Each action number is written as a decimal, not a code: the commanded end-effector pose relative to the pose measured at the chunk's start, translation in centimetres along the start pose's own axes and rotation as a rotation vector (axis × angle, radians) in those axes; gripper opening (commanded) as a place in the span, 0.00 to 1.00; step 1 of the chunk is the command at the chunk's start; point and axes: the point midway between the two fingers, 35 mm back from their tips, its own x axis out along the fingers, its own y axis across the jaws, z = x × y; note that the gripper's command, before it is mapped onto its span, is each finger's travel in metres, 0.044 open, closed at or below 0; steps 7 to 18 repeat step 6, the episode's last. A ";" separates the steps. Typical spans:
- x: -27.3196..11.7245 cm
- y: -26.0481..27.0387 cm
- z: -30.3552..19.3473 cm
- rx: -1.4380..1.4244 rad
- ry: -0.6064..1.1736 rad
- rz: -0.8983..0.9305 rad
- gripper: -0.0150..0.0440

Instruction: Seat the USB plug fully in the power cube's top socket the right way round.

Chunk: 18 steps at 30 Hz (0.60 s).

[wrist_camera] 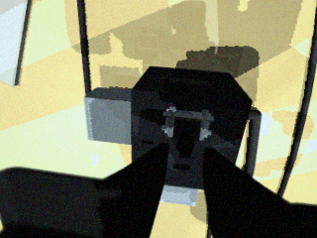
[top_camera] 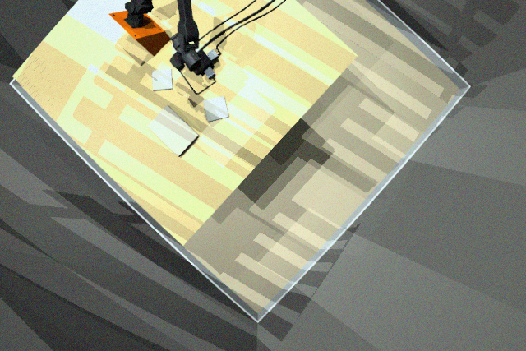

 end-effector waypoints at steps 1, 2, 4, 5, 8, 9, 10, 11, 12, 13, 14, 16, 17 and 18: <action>-0.4 0.0 -0.1 -0.006 -0.001 0.001 0.42; -0.5 0.0 -0.1 -0.006 -0.001 0.001 0.42; -0.7 0.0 -0.1 -0.006 -0.001 0.001 0.42; -0.8 0.0 -0.1 -0.006 -0.001 0.001 0.42; -0.9 0.0 -0.1 -0.006 -0.001 0.001 0.42; -0.9 0.0 -0.1 -0.006 -0.001 0.001 0.42; -0.9 0.0 -0.1 -0.006 -0.001 0.001 0.42; -0.9 0.0 -0.1 -0.006 -0.001 0.001 0.42; -0.9 0.0 -0.1 -0.006 -0.001 0.001 0.42; -0.9 0.0 -0.1 -0.006 -0.001 0.001 0.42; -0.9 0.0 -0.1 -0.006 -0.001 0.001 0.42; -0.9 0.0 -0.1 -0.006 -0.001 0.001 0.42; -0.9 0.0 -0.1 -0.006 -0.001 0.001 0.42; -0.9 0.0 -0.1 -0.006 -0.001 0.001 0.42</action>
